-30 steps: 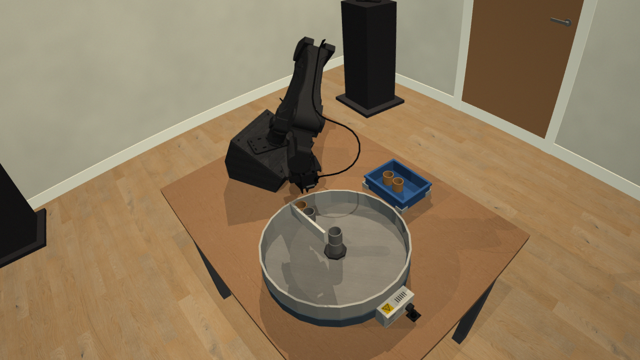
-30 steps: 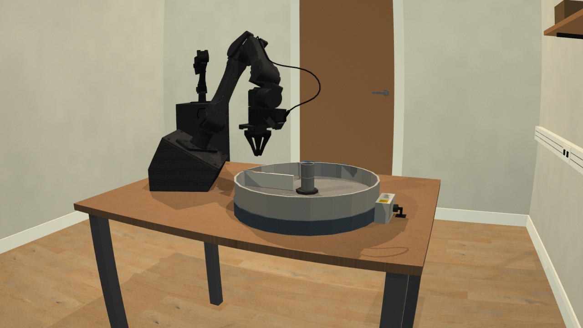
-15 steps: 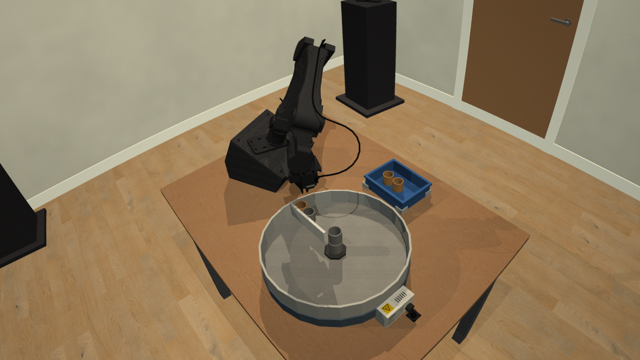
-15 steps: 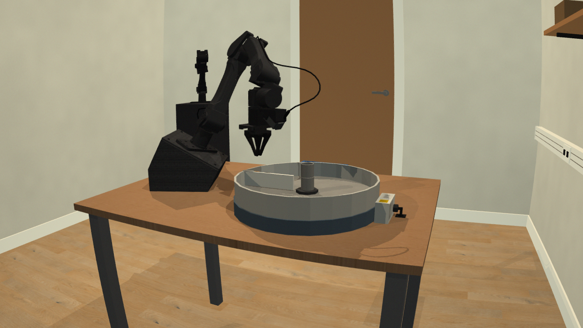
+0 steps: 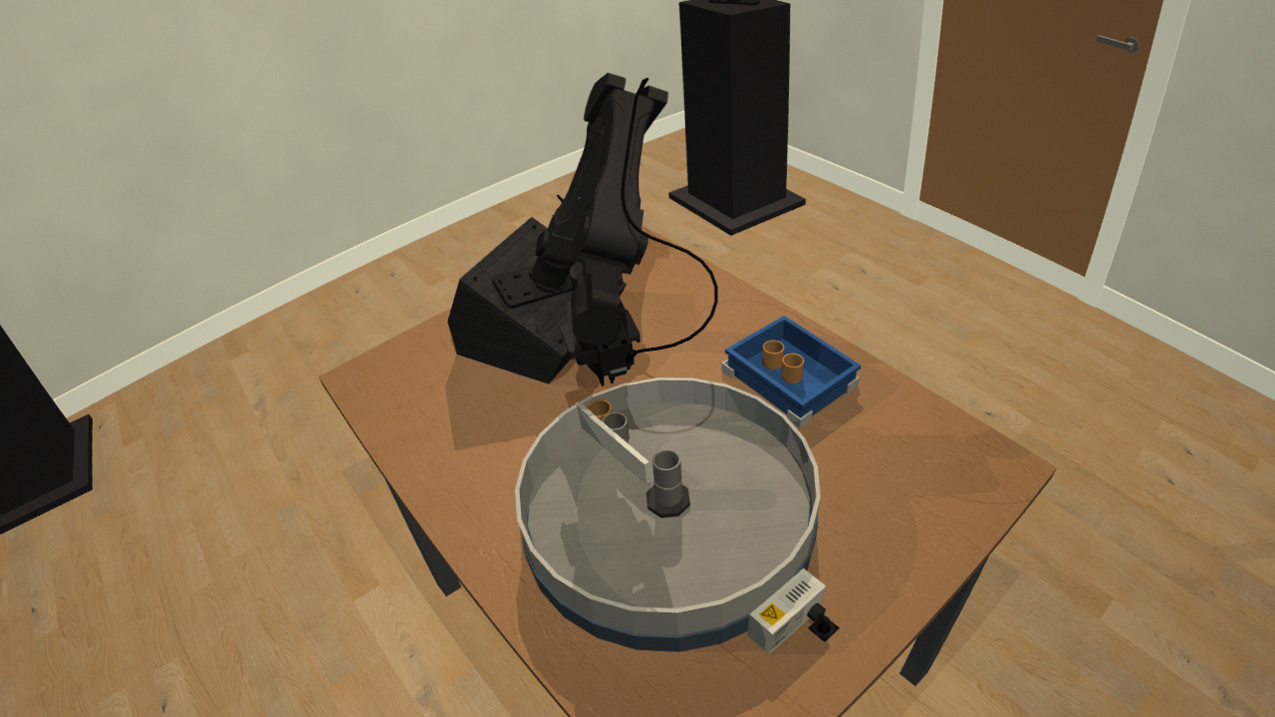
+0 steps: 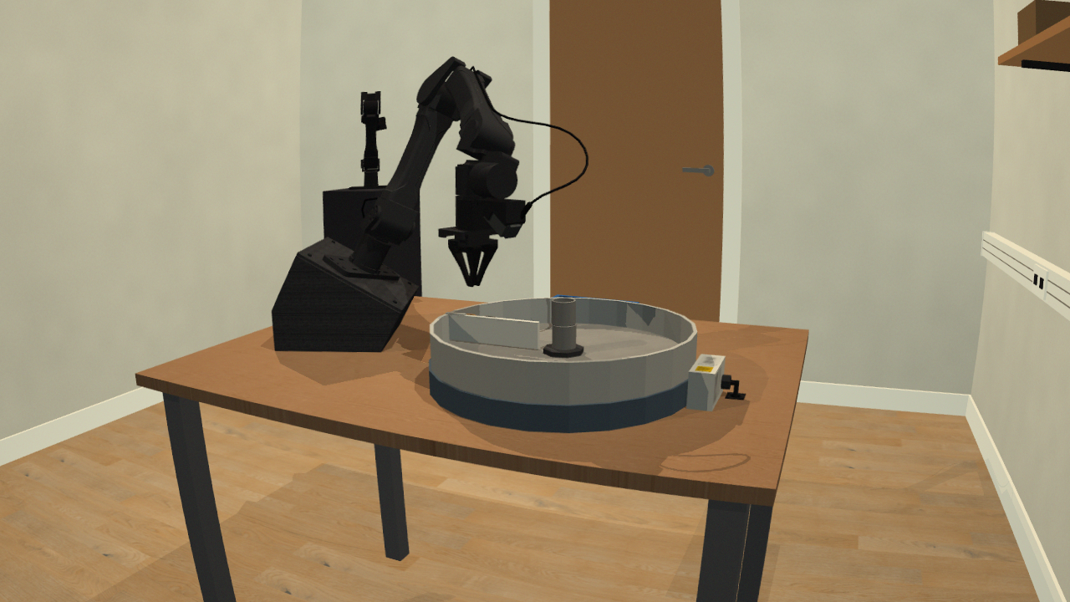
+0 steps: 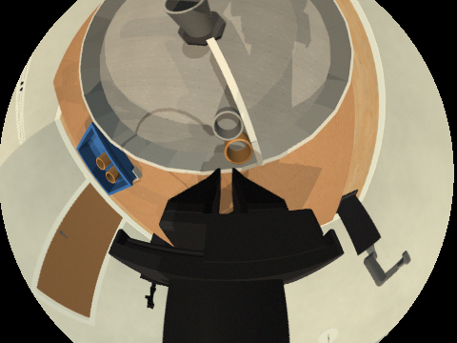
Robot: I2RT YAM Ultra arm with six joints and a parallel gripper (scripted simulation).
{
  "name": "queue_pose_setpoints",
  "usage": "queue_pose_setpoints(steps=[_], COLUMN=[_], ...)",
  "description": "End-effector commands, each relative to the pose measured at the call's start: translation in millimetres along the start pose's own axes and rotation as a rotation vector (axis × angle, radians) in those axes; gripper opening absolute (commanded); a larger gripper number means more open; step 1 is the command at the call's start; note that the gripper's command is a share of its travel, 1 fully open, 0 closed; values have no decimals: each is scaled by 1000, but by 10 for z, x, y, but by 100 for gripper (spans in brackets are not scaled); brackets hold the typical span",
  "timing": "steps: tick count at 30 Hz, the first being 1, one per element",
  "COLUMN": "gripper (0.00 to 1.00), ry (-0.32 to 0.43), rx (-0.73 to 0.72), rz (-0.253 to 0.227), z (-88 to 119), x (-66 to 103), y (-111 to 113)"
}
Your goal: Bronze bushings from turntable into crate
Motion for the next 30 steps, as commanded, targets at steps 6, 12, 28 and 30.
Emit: queue_pose_setpoints(steps=[6,12,28,30], gripper=[13,13,13,13], ry=[-35,-35,-35,-35], rx=[5,5,4,4], rz=[11,11,11,11], z=[0,-1,-1,-1], x=[85,85,85,85], y=[-35,-35,-35,-35])
Point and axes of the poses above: the point where the finger pads meet when closed, its own x axis back along the fingers, its own y axis across the jaws, z = x × y, the point moved 1 cm from there along x, back along the fingers, and after that the axes turned 6 degrees about -x, right-handed, at the moved point
